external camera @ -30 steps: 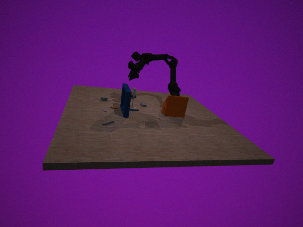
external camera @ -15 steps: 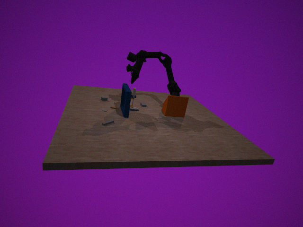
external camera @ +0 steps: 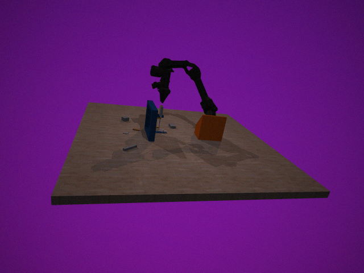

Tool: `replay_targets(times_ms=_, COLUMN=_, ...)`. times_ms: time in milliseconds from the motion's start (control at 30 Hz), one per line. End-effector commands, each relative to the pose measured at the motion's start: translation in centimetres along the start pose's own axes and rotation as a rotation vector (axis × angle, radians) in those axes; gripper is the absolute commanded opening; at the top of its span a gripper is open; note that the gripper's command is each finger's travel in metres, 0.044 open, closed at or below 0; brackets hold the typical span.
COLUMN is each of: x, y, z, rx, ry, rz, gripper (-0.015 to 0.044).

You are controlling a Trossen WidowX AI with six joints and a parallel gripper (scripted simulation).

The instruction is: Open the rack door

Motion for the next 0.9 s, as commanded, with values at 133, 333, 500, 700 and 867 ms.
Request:
replay_targets(times_ms=133, x=-0.3, y=-0.1, z=0.7, rx=-0.098, ry=-0.071, rz=0.038, gripper=0.0293)
replay_targets(times_ms=333, x=-0.3, y=0.7, z=0.6, rx=-0.097, ry=-0.071, rz=0.038, gripper=0.0293)
replay_targets(times_ms=500, x=-0.2, y=1.5, z=0.6, rx=-0.097, ry=-0.071, rz=0.037, gripper=0.0293)
replay_targets(times_ms=700, x=-0.2, y=2.5, z=0.5, rx=-0.097, ry=-0.07, rz=0.037, gripper=0.0293)
replay_targets(times_ms=867, x=-0.2, y=3.3, z=0.4, rx=-0.097, ry=-0.07, rz=0.037, gripper=0.0293)
Point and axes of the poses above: the point midway between the two fingers, 35 mm back from their tips, its own y axis out along the fingers, its own z axis across the jaws, x = y × z, the point moved 1 cm from there along -y, back along the fingers, and after that the axes turned 7 degrees about y, right-handed, at the moved point
